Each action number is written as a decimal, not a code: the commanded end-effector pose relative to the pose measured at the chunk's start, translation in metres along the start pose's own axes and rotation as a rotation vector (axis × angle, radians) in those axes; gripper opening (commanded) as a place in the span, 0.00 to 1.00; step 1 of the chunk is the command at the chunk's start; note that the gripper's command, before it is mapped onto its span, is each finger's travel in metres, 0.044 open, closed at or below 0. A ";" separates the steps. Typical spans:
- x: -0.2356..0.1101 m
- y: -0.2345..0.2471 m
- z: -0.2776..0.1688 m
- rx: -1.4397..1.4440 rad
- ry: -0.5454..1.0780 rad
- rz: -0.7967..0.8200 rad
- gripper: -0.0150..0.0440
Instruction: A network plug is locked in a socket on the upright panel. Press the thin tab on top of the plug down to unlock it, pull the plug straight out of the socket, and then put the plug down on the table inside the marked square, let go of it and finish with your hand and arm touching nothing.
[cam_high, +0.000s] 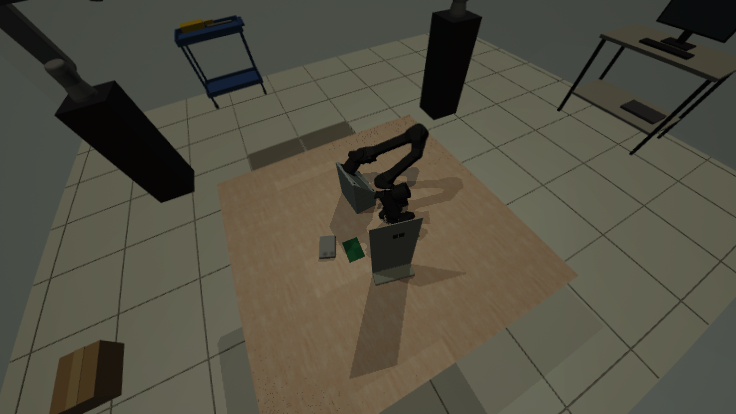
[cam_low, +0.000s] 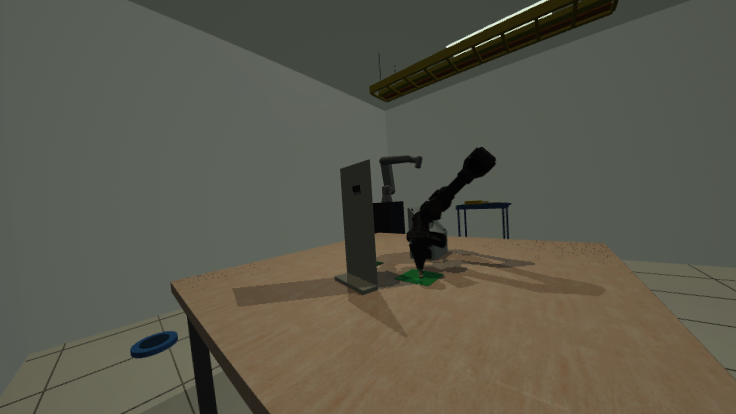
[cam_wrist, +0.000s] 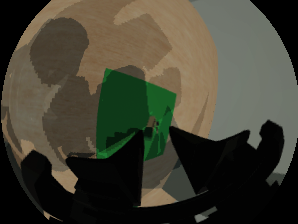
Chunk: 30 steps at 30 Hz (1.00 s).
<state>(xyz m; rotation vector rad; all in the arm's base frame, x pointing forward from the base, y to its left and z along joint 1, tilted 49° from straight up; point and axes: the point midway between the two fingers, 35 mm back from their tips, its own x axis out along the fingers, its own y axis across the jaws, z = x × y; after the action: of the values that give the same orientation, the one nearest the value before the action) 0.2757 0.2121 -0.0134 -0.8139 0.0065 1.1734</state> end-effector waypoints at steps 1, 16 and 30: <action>-0.006 -0.001 0.001 -0.007 -0.004 -0.001 0.52; -0.026 -0.001 -0.001 -0.003 0.000 -0.002 0.52; -0.035 -0.010 -0.004 -0.006 0.005 0.003 0.52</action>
<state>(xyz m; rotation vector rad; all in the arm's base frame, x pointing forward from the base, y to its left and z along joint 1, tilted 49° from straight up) 0.2694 0.1822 -0.0008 -0.8157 0.0229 1.1733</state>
